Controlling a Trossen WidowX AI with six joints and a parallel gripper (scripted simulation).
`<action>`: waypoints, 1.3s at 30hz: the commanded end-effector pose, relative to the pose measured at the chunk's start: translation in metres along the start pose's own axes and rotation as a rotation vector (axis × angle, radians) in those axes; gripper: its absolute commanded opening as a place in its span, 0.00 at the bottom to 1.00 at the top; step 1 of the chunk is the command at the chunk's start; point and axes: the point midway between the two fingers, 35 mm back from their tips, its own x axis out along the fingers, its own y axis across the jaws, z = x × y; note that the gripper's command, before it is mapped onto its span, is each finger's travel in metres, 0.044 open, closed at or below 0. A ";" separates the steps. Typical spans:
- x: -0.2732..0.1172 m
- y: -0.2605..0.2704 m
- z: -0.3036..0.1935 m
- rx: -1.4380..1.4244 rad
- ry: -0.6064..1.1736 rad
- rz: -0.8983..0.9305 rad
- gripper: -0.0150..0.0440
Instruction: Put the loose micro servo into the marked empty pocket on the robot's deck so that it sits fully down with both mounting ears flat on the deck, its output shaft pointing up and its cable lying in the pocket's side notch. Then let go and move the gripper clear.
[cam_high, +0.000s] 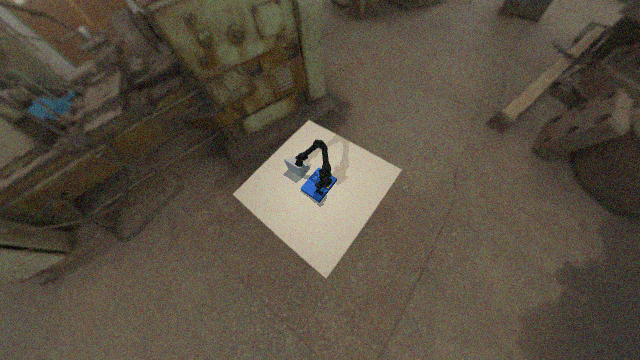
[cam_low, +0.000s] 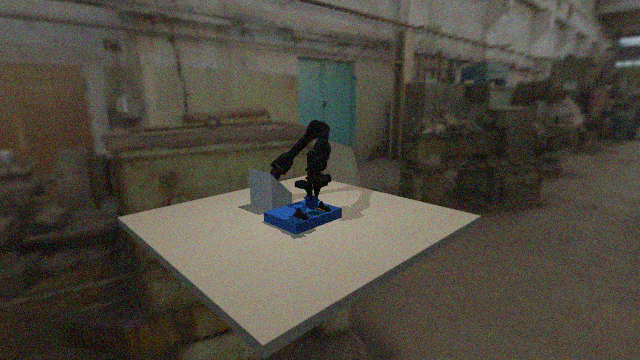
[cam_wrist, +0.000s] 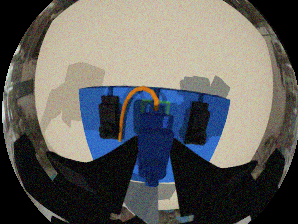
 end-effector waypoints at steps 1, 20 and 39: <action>0.000 0.000 0.004 0.003 -0.010 0.002 0.25; 0.017 0.001 0.004 0.003 -0.010 0.002 0.25; 0.033 0.001 0.004 0.003 -0.010 0.003 0.25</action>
